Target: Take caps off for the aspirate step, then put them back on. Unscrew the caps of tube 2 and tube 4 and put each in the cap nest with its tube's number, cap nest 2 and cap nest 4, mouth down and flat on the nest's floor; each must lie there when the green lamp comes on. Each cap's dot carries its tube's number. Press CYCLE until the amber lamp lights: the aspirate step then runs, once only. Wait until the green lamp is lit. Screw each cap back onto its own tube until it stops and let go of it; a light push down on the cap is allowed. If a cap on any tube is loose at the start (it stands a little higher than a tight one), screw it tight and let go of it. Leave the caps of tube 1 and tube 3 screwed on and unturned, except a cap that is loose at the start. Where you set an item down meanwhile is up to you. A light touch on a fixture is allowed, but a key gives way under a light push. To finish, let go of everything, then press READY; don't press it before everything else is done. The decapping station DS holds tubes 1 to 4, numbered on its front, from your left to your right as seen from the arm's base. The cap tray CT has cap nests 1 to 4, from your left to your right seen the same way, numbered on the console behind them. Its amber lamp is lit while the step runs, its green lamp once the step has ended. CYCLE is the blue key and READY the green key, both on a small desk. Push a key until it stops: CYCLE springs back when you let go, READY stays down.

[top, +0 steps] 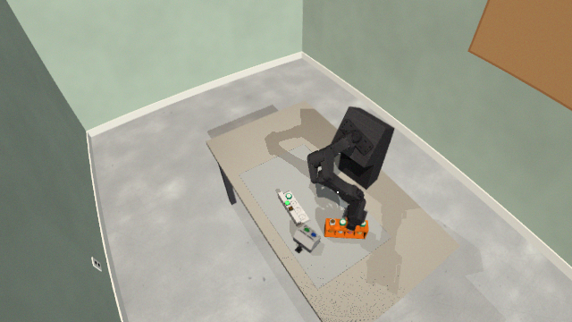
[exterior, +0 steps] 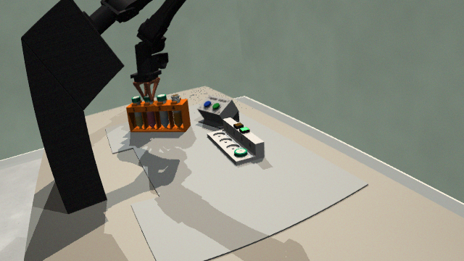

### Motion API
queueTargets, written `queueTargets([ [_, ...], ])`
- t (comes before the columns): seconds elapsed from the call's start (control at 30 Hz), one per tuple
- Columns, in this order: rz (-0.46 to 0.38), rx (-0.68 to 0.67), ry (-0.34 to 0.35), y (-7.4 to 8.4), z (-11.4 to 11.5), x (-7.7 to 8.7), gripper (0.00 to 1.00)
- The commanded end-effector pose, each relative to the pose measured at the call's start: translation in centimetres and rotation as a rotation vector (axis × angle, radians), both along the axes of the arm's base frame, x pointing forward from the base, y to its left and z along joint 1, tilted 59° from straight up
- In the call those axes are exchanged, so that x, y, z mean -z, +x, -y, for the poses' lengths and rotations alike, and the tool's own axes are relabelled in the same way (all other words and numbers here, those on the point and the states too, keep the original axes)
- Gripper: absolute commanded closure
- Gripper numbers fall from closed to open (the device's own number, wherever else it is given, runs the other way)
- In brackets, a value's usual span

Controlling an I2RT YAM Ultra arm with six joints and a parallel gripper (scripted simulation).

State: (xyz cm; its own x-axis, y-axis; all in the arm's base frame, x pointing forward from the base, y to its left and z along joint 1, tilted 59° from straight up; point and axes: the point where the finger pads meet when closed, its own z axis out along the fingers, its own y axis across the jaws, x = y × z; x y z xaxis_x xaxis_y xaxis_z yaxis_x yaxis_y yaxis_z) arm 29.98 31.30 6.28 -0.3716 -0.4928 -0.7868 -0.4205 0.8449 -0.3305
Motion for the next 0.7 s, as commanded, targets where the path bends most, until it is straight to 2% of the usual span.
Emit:
queueTargets([
  [0.0, -0.048, 0.126, 0.214, -0.06, -0.20, -0.27, 1.00],
  [0.07, -0.070, 0.178, 0.297, -0.05, -0.21, -0.26, 1.00],
  [0.13, -0.070, 0.178, 0.297, -0.05, -0.21, -0.26, 1.00],
  [0.4, -0.154, 0.386, 0.628, -0.03, -0.21, -0.25, 1.00],
  [0.67, -0.155, 0.388, 0.632, -0.03, -0.21, -0.25, 1.00],
])
